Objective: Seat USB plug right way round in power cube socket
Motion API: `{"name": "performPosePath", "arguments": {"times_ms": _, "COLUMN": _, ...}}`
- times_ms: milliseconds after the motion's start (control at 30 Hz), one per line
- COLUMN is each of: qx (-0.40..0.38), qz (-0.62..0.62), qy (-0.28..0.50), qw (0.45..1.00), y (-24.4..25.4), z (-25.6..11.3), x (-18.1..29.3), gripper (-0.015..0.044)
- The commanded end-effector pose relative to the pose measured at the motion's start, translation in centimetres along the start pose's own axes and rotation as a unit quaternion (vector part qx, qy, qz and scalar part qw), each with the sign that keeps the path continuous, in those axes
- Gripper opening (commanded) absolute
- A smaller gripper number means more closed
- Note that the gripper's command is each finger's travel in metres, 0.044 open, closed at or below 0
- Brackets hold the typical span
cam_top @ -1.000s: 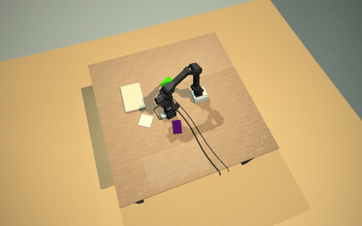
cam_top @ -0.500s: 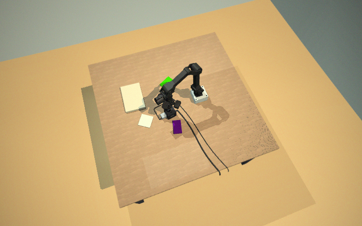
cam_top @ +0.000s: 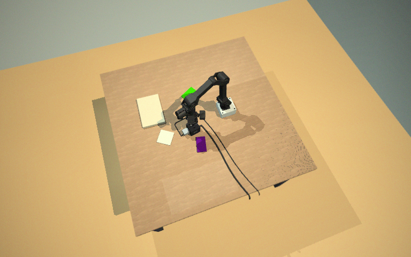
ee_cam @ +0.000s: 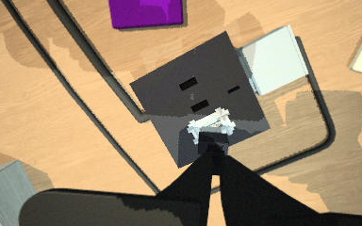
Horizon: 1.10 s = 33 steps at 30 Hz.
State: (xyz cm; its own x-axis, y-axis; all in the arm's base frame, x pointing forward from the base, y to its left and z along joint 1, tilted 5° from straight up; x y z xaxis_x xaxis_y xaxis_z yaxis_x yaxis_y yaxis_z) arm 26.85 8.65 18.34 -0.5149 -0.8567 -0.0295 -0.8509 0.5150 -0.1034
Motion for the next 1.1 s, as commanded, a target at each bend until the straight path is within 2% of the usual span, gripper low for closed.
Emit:
{"name": "performPosePath", "arguments": {"times_ms": 0, "qx": 0.000, "qz": -0.048, "qy": 0.000, "qw": 0.999, "y": -0.01, "z": 0.02, "x": -0.01, "gripper": 0.0000}}
{"name": "performPosePath", "arguments": {"times_ms": 500, "qx": 0.000, "qz": -0.233, "qy": 0.000, "qw": 0.972, "y": -0.01, "z": 0.02, "x": -0.01, "gripper": 0.0000}}
{"name": "performPosePath", "arguments": {"times_ms": 1067, "qx": 0.000, "qz": -0.233, "qy": 0.000, "qw": 0.972, "y": -0.02, "z": 0.05, "x": 0.00, "gripper": 0.0000}}
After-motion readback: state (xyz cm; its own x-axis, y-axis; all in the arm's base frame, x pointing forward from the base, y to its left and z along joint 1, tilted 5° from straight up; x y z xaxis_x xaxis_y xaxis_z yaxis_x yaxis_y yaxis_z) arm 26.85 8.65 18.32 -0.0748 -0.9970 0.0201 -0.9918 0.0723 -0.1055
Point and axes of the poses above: the point midway between the two fingers, 35 mm back from their tips, its own z axis out along the fingers, its own y axis across the jaws, x = y × z, the point moved 5 cm from there along -z, back along the fingers, and after that the axes turned 14 degrees about z, right-handed, at the moved point
